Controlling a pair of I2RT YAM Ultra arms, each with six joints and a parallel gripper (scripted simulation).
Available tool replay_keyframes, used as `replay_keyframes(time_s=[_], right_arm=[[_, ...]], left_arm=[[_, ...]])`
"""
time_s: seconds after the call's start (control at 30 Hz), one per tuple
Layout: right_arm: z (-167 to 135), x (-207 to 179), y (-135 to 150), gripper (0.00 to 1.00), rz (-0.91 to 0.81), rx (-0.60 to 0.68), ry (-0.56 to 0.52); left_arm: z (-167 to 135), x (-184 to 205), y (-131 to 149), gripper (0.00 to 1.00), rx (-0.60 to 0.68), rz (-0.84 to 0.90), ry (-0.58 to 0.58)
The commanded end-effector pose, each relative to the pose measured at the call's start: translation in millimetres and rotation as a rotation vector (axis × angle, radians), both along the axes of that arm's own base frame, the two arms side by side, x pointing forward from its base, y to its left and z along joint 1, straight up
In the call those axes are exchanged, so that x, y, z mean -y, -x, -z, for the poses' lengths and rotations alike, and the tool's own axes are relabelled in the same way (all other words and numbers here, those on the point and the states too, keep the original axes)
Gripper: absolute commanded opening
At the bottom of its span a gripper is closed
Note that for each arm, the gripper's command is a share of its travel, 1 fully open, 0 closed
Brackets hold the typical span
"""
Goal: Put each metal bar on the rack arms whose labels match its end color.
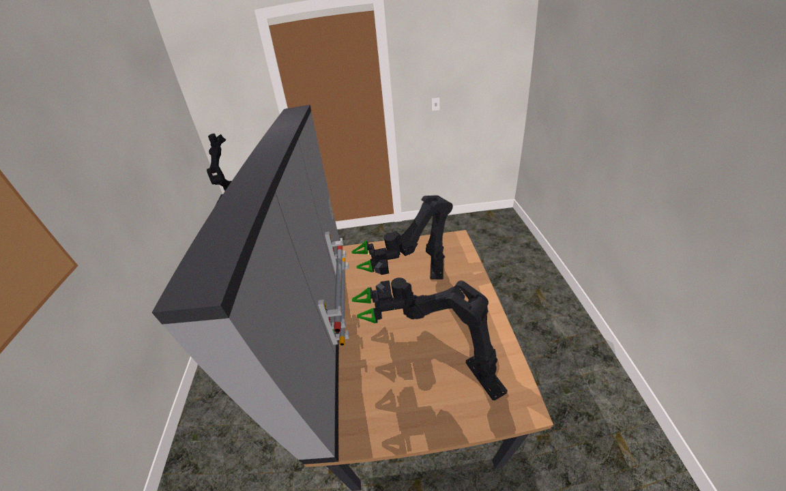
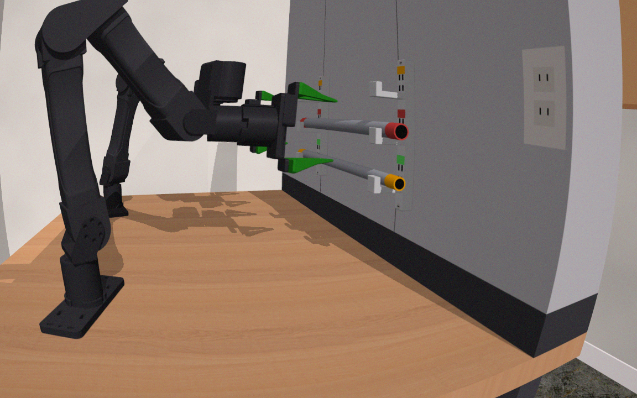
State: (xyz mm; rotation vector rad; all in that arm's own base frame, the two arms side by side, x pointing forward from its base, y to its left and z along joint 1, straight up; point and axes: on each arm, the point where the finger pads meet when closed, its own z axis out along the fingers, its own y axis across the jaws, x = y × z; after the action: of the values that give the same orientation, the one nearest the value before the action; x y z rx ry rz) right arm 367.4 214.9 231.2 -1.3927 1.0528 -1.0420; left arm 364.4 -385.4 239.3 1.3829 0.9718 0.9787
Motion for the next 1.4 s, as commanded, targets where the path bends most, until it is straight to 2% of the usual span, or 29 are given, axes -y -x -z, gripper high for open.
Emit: replay_keyframes(time_s=[0.0, 1.37], right_arm=[[-38.2, 0.0, -4.1, 1.0, 0.003, 0.054, -0.058], [-94.8, 0.0, -4.1, 1.0, 0.003, 0.054, -0.058]], left_arm=[[-30.0, -0.9, -2.5, 1.0, 0.019, 0.001, 0.033], [-86.7, -0.9, -2.5, 1.0, 0.019, 0.001, 0.033]])
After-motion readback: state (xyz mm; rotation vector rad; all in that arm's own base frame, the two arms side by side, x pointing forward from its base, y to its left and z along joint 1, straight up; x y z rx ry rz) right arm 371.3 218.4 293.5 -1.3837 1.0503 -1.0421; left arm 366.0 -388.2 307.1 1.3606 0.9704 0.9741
